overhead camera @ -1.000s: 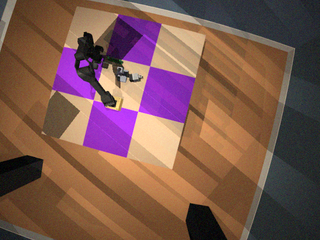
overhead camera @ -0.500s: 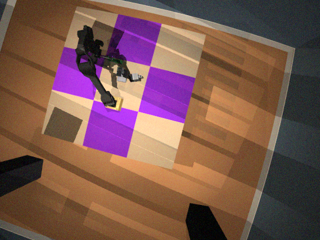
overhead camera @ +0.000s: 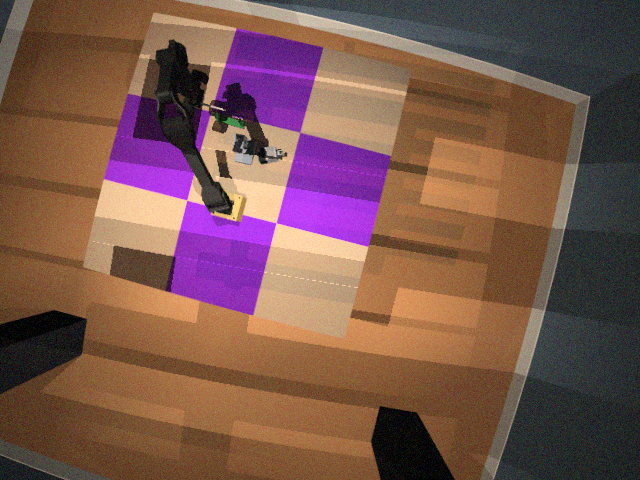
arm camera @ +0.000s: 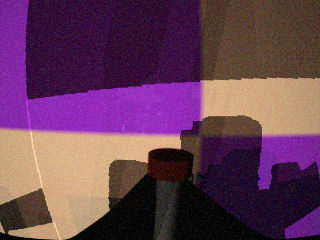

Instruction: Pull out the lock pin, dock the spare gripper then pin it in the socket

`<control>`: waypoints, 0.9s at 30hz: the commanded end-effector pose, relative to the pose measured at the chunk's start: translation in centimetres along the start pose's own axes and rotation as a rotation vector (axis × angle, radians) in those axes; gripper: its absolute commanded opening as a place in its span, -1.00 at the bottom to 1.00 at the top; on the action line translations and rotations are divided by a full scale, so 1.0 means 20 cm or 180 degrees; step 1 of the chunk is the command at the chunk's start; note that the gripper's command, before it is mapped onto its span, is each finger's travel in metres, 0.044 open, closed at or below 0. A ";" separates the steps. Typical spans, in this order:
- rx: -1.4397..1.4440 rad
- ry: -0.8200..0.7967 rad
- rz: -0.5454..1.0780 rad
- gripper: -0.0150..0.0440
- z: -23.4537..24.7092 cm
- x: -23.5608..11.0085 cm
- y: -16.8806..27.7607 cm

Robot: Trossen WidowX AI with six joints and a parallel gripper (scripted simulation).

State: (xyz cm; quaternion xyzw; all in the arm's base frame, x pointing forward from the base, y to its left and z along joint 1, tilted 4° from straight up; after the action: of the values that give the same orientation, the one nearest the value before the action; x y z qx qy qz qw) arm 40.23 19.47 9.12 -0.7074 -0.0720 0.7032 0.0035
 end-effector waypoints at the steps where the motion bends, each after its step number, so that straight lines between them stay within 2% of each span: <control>1: 0.0031 0.0004 0.0002 -0.49 -0.03 0.00 0.00; 27: 0.0014 0.0066 -0.0020 -0.49 -0.04 0.18 0.03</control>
State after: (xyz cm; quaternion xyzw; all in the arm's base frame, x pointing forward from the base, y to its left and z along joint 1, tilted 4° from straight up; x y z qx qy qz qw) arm 41.30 19.52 6.16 -0.7159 -0.0721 0.6944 0.0100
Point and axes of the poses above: the point midway between the two fingers, 35 mm back from their tips, its own x axis out along the fingers, its own z axis across the jaws, y = z × x, the point moved 2 cm from there along -x, back along the fingers, and after that the axes turned 11 degrees about -x, right-handed, at the moved point
